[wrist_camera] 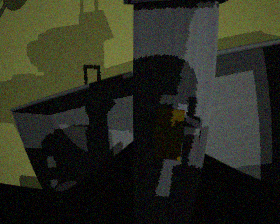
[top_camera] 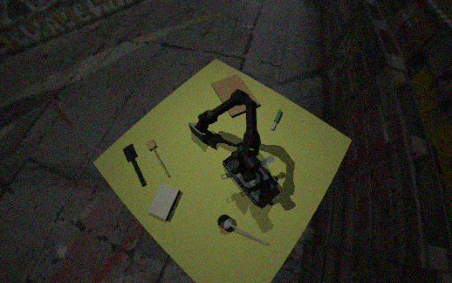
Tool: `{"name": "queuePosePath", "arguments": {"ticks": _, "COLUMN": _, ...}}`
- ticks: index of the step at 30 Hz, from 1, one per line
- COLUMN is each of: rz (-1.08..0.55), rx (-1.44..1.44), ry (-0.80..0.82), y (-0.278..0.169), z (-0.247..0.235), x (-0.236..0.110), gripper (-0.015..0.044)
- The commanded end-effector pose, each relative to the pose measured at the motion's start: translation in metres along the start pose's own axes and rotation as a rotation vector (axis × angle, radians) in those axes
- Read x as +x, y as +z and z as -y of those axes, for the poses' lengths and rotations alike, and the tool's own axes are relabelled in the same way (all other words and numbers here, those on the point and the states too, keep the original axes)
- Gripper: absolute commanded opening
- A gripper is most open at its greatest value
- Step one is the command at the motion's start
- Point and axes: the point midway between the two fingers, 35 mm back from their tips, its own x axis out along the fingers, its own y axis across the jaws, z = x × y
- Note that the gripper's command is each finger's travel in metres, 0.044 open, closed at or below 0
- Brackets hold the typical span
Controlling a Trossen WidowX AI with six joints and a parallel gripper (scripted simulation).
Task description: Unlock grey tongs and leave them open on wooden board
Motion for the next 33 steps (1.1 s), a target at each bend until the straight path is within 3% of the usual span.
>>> {"name": "queuePosePath", "arguments": {"ticks": 1, "rz": -0.006, "rx": -0.009, "ry": -0.027, "y": -0.0008, "z": -0.0024, "x": -0.0031, "gripper": -0.015}}
{"name": "queuePosePath", "arguments": {"ticks": 21, "rz": -0.035, "rx": -0.011, "ry": -0.261, "y": -0.0059, "z": 0.0041, "x": -0.007, "gripper": -0.015}}
{"name": "queuePosePath", "arguments": {"ticks": 33, "rz": -0.039, "rx": -0.073, "ry": -0.272, "y": -0.0106, "z": 0.0073, "x": -0.0063, "gripper": -0.015}}
